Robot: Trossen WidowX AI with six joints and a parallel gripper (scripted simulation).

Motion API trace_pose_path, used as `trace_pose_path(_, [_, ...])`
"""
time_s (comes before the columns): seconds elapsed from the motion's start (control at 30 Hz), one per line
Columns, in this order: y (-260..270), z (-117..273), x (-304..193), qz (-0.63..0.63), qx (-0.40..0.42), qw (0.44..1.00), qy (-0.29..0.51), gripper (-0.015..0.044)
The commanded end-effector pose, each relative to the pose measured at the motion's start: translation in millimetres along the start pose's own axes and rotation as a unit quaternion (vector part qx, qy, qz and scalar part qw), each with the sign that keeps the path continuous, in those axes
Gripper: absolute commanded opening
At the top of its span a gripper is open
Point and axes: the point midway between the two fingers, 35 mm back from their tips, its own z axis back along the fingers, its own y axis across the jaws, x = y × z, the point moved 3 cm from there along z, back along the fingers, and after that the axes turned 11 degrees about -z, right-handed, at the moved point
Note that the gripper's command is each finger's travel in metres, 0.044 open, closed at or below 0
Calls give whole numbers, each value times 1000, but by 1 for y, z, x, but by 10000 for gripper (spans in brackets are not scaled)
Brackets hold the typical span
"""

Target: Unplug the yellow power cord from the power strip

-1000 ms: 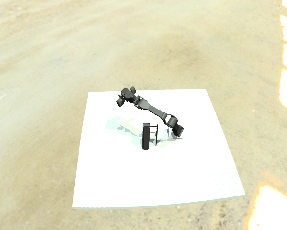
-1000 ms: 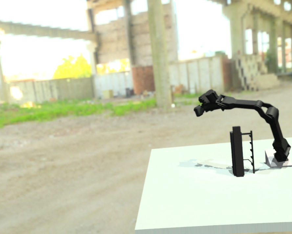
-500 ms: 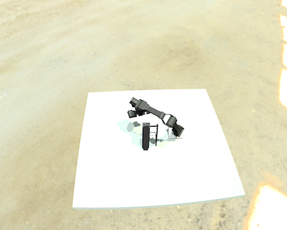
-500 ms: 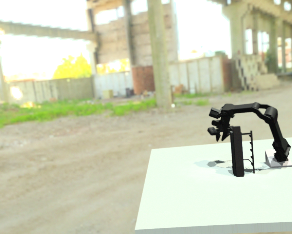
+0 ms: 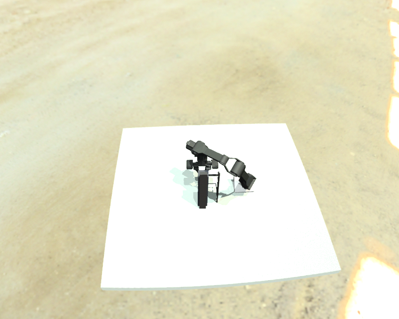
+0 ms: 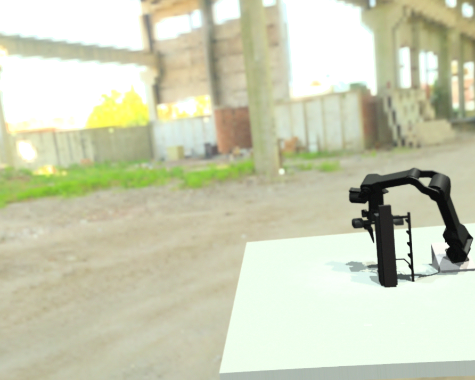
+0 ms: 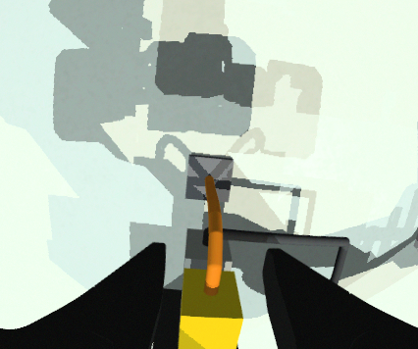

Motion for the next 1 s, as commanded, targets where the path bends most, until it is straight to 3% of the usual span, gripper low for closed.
trace_pose_path(0.0, [-2,-3,-1,-10,-6,1000,9,160])
trace_pose_path(0.97, [-9,-2,-40,-11,-6,1000,9,160])
